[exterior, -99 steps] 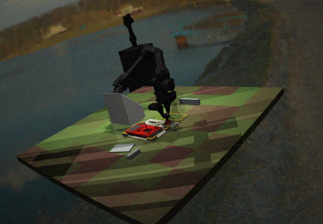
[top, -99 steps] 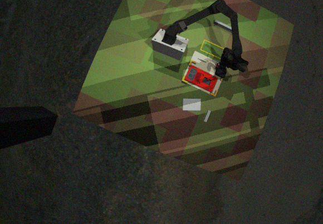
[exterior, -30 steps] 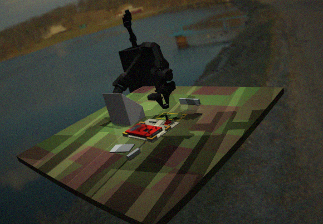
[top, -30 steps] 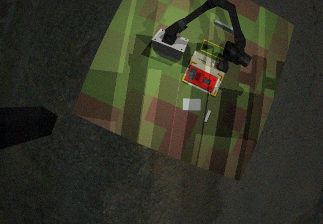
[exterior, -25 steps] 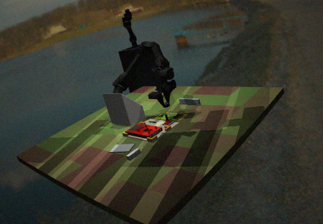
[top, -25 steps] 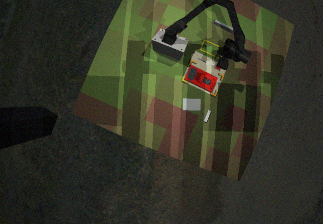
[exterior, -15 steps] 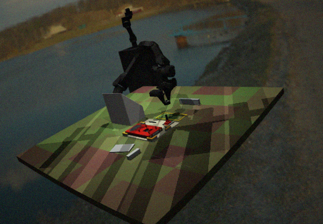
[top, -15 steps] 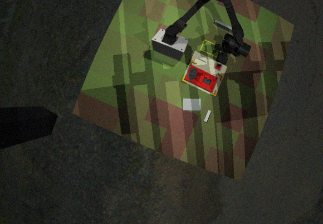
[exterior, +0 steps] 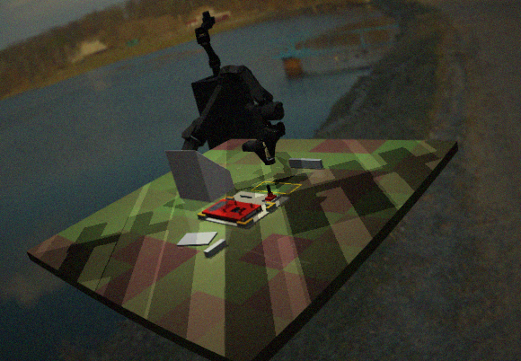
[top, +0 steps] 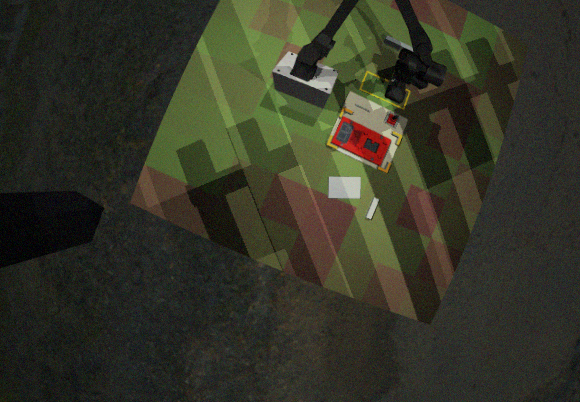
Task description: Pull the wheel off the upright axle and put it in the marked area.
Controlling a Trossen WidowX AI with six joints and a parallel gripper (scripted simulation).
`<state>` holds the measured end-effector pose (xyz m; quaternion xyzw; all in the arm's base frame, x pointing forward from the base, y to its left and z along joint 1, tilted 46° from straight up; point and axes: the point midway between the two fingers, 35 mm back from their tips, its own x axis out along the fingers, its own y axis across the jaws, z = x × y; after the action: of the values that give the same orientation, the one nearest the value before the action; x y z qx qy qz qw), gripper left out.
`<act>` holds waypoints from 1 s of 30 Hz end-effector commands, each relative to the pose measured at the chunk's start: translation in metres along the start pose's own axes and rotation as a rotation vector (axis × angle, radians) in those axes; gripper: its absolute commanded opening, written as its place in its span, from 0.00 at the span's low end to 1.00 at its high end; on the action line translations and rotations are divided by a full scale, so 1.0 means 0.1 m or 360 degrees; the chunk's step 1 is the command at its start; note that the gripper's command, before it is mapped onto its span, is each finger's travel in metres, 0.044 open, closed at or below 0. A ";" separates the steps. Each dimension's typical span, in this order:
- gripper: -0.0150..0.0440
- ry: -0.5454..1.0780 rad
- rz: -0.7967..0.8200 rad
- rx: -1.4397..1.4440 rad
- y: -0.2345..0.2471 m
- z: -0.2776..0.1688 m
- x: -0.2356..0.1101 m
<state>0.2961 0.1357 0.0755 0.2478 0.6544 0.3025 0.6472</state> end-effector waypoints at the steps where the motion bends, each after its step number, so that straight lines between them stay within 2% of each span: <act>1: 0.25 0.0004 0.0007 0.0009 0.02 -0.03 0.04; 11: 0.25 0.0004 0.0007 0.0008 0.02 -0.02 0.29; 25: 0.25 0.0005 0.0013 0.0009 0.03 -0.03 1.01; 30: 0.25 0.0005 0.0015 0.0010 0.03 -0.04 1.04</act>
<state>0.2875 0.2106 0.0080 0.2516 0.6562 0.3065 0.6419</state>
